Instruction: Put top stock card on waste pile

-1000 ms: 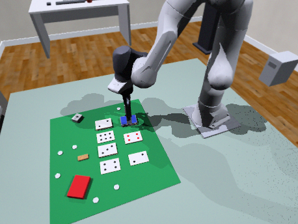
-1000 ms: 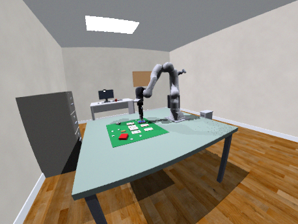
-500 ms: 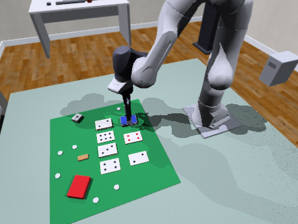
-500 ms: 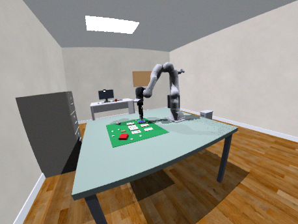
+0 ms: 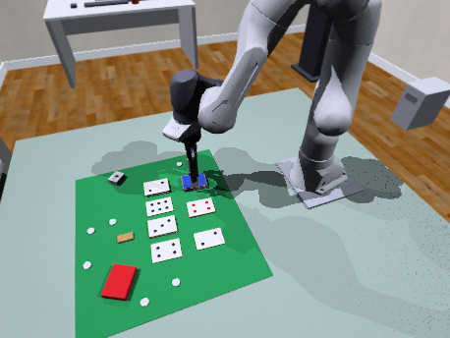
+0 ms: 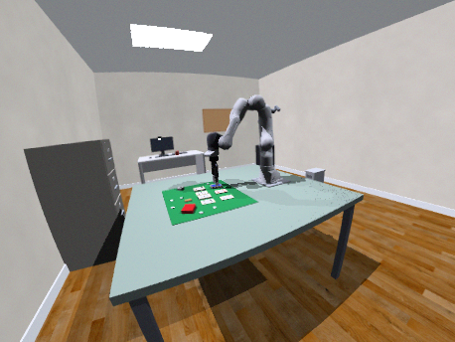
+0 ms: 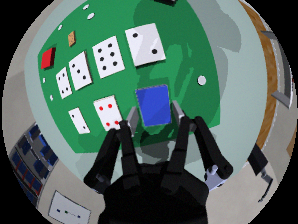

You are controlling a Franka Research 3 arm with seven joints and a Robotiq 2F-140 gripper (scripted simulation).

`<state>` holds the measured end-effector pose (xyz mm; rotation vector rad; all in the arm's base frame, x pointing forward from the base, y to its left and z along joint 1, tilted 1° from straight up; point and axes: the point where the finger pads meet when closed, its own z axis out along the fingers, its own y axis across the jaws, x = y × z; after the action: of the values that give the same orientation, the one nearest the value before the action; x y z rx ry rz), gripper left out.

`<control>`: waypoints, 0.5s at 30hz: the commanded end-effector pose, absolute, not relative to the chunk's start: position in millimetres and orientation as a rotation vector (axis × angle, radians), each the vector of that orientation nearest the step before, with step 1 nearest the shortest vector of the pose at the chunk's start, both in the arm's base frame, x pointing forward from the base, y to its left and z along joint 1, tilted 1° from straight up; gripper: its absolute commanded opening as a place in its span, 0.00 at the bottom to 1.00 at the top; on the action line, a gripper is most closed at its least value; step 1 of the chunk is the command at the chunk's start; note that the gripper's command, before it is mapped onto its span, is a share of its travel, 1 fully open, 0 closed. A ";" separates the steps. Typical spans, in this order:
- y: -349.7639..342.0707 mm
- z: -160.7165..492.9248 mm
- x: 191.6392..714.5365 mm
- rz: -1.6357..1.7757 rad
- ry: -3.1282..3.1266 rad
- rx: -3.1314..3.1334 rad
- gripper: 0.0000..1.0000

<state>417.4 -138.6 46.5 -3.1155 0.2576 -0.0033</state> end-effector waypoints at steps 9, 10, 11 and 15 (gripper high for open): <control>-138.8 39.9 416.7 -0.003 0.256 -3.116 0.50; -138.8 39.9 416.7 -0.003 0.256 -3.116 0.50; -138.8 39.7 416.7 -0.003 0.256 -3.116 0.50; -138.8 39.5 416.7 -0.003 0.256 -3.116 0.50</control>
<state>417.6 -138.1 40.9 -3.1154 0.2493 -0.0034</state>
